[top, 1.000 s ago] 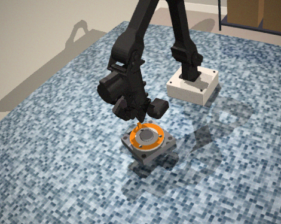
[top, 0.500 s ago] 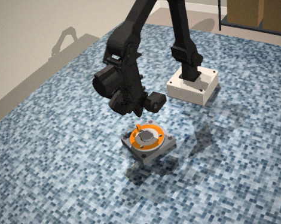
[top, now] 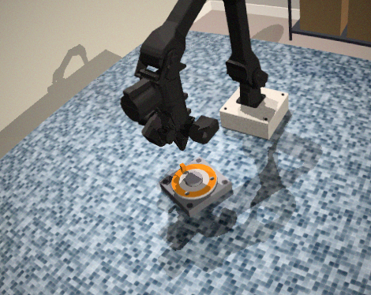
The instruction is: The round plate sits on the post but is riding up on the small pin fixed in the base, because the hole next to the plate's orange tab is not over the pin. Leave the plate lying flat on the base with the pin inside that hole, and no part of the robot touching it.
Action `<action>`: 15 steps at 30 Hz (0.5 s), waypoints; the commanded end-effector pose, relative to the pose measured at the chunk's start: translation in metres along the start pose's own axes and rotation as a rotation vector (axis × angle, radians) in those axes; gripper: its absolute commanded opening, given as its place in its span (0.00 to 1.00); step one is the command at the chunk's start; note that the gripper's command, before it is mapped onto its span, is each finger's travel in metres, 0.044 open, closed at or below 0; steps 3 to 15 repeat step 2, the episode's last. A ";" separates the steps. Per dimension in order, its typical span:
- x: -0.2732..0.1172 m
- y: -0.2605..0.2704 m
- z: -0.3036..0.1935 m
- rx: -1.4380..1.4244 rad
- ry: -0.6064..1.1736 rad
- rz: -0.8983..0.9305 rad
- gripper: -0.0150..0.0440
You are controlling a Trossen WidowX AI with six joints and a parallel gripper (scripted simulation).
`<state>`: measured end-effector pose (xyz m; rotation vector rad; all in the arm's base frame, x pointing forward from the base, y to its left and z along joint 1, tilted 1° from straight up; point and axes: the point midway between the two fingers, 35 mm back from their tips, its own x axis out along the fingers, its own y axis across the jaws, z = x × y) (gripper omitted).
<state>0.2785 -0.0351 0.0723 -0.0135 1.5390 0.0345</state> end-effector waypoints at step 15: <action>0.000 0.000 0.000 0.000 0.000 0.000 0.25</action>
